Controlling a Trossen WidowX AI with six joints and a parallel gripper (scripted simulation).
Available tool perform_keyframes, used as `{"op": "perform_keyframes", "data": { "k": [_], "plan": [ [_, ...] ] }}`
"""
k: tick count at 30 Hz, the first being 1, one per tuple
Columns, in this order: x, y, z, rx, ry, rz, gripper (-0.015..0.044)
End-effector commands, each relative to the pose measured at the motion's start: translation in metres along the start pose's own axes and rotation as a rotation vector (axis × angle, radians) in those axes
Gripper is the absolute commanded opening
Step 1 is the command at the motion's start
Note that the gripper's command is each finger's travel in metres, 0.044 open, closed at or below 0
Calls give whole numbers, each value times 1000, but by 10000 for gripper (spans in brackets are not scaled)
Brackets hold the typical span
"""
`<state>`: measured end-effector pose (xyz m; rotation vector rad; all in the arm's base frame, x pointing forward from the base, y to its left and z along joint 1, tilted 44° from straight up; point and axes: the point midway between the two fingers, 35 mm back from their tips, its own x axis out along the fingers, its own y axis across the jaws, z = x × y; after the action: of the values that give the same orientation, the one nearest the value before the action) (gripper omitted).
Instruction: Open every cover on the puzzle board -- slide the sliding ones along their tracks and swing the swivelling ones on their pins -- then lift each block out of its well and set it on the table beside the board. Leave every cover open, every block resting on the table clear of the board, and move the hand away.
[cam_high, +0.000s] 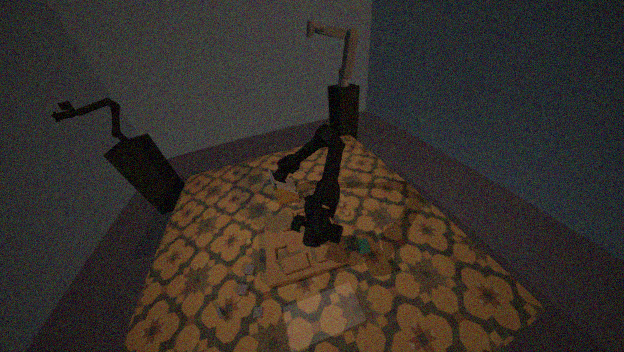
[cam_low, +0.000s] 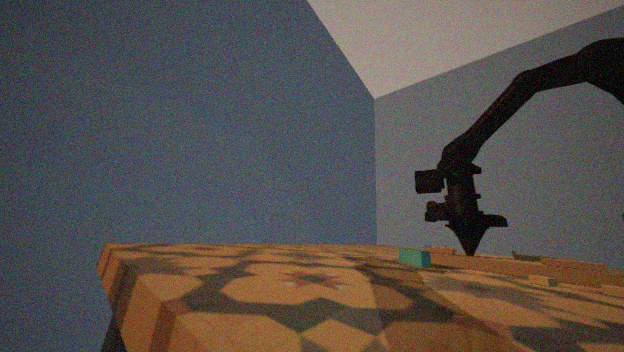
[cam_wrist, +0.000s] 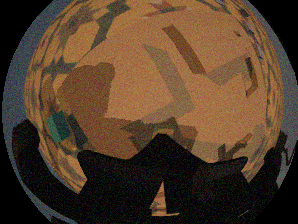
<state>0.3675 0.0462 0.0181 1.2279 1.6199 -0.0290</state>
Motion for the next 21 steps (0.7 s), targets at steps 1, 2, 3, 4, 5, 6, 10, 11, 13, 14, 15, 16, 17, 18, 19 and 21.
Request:
{"op": "perform_keyframes", "data": {
  "k": [1, 2, 3, 4, 5, 6, 10, 11, 13, 14, 15, 16, 17, 18, 19, 21],
  "plan": [
    [2, -2, -1, 8, 6, 0, 0],
    [2, -2, -1, 8, 6, 0, 0],
    [2, -2, -1, 8, 6, 0, 0],
    [2, -2, -1, 8, 6, 0, 0],
    [2, -2, -2, 8, 6, 0, 0],
    [2, -2, -2, 8, 6, 0, 0],
    [3, -2, -6, 8, 6, 0, 0],
    [3, -2, -7, 8, 7, 0, 0],
    [4, -1, -10, 8, 7, 0, 0],
    [4, -1, -11, 8, 7, 0, 0],
    [4, -1, -12, 8, 7, 0, 0],
    [4, 0, -14, 8, 7, 0, 0],
    [4, 0, -14, 8, 7, 0, 0],
    [5, 0, -15, 8, 7, 0, 0],
    [5, 0, -15, 8, 7, 0, 0],
    [5, 0, -15, 7, 7, 0, 0]
  ]
}}
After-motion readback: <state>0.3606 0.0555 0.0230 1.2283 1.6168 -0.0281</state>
